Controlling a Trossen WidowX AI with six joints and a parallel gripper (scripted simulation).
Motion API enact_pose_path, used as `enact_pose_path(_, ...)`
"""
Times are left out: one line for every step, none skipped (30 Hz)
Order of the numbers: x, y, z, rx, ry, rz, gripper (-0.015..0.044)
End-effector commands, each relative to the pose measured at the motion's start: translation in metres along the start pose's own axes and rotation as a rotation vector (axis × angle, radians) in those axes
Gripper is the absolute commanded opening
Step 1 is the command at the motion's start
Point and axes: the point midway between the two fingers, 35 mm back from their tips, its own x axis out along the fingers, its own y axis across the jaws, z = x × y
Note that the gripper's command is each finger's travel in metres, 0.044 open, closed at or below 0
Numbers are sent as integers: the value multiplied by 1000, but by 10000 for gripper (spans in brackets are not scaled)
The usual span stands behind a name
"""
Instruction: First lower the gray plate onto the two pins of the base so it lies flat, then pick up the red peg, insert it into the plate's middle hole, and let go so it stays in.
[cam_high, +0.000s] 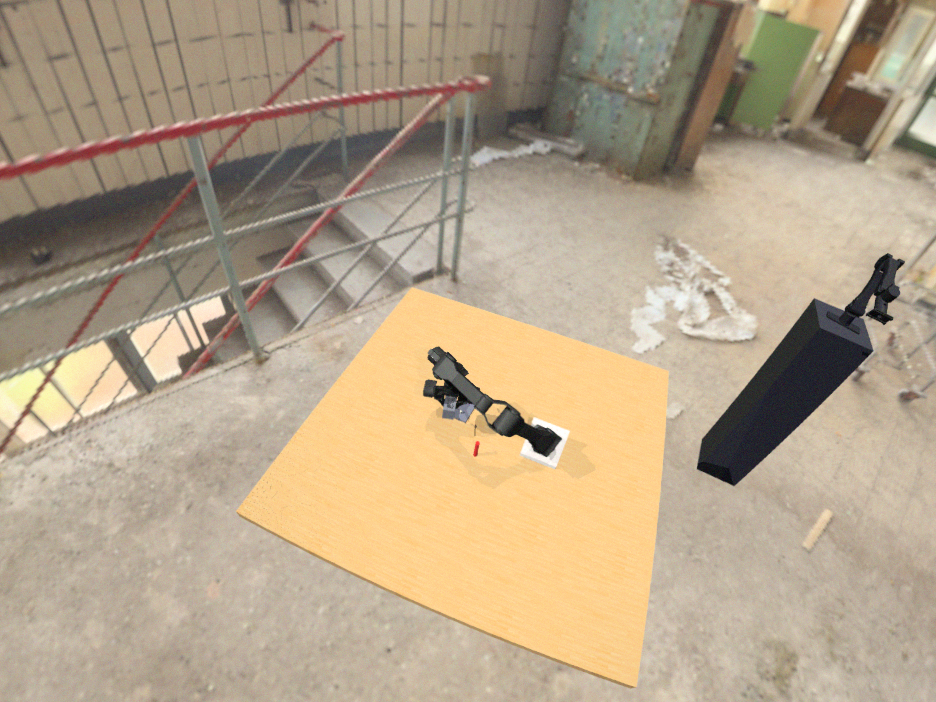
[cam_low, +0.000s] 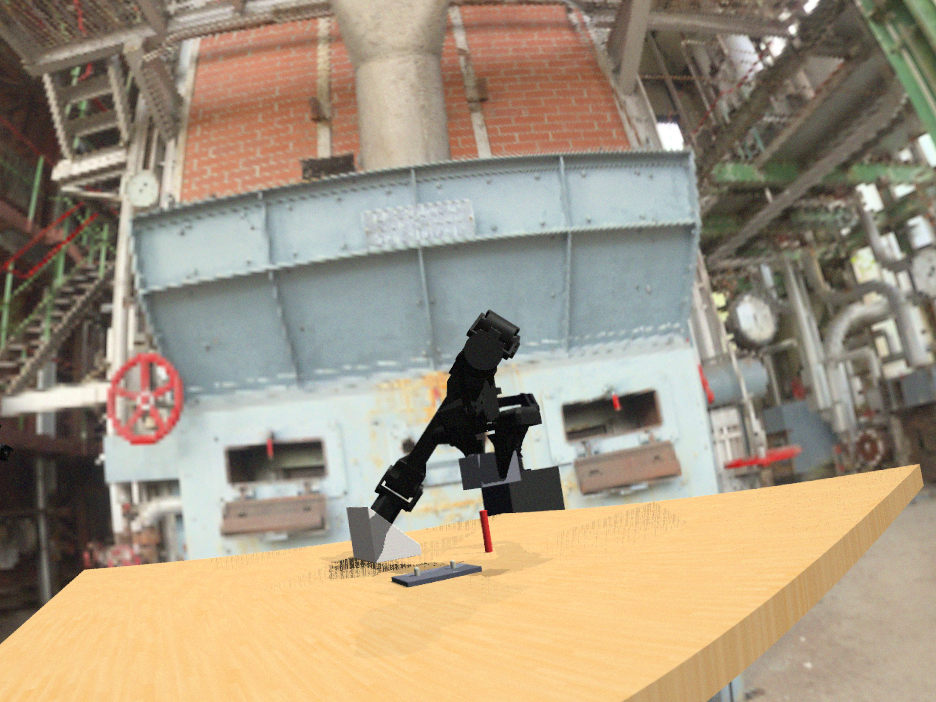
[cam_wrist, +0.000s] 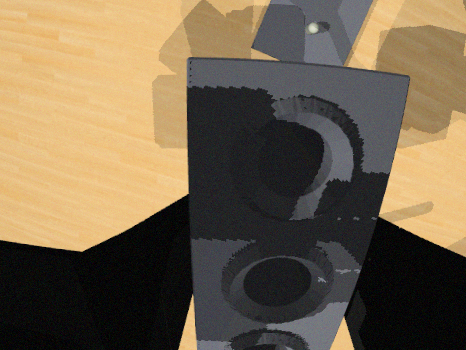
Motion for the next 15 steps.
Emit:
enact_pose_path(8,-4,11,39,3,-11,0)
enact_pose_path(10,-5,14,47,3,-11,0)
enact_pose_path(12,-5,17,55,3,-11,0)
enact_pose_path(13,-6,20,63,3,-11,0)
enact_pose_path(15,-7,22,71,3,-11,0)
enact_pose_path(17,-8,25,79,2,-11,0)
enact_pose_path(18,-9,28,87,2,-11,0)
enact_pose_path(20,-10,30,95,2,-11,0)
enact_pose_path(22,-11,33,103,2,-11,0)
enact_pose_path(23,-12,35,111,2,-11,0)
enact_pose_path(25,-13,38,119,2,-11,0)
enact_pose_path(27,-14,41,127,1,-11,0)
enact_pose_path(28,-15,43,135,1,-11,0)
enact_pose_path(30,-16,46,143,1,-11,0)
enact_pose_path(32,-17,48,151,1,-11,0)
